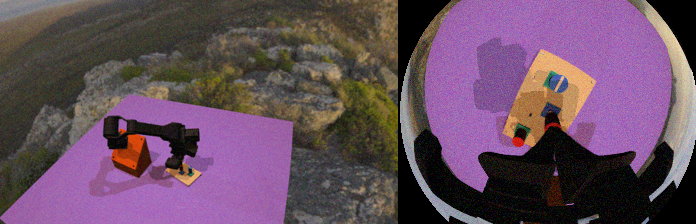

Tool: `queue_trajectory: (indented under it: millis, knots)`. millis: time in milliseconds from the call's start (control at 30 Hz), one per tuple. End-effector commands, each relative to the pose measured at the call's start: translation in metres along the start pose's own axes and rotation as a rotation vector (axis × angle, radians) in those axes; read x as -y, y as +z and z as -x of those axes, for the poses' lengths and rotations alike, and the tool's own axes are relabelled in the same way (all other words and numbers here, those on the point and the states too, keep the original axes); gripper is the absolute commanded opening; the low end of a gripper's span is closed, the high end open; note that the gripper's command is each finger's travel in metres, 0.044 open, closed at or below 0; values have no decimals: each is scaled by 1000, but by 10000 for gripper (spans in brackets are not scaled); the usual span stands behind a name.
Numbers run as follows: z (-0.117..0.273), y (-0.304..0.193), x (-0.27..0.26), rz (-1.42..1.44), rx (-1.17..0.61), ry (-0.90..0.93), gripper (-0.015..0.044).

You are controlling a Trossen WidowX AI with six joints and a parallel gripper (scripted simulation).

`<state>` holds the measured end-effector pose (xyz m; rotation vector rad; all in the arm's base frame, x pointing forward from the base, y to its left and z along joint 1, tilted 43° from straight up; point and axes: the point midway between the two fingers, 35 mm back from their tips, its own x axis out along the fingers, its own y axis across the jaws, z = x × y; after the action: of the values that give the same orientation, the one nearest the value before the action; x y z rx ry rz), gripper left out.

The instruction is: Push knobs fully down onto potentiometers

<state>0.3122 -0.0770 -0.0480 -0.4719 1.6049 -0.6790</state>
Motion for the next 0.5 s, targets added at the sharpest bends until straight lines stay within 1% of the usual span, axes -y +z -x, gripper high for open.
queue_trajectory:
  millis: [0, 467]
  knots:
    - [-19, 1, 2, -17, -21, -4, 0]
    - [-23, 1, 2, -17, -21, -4, 0]
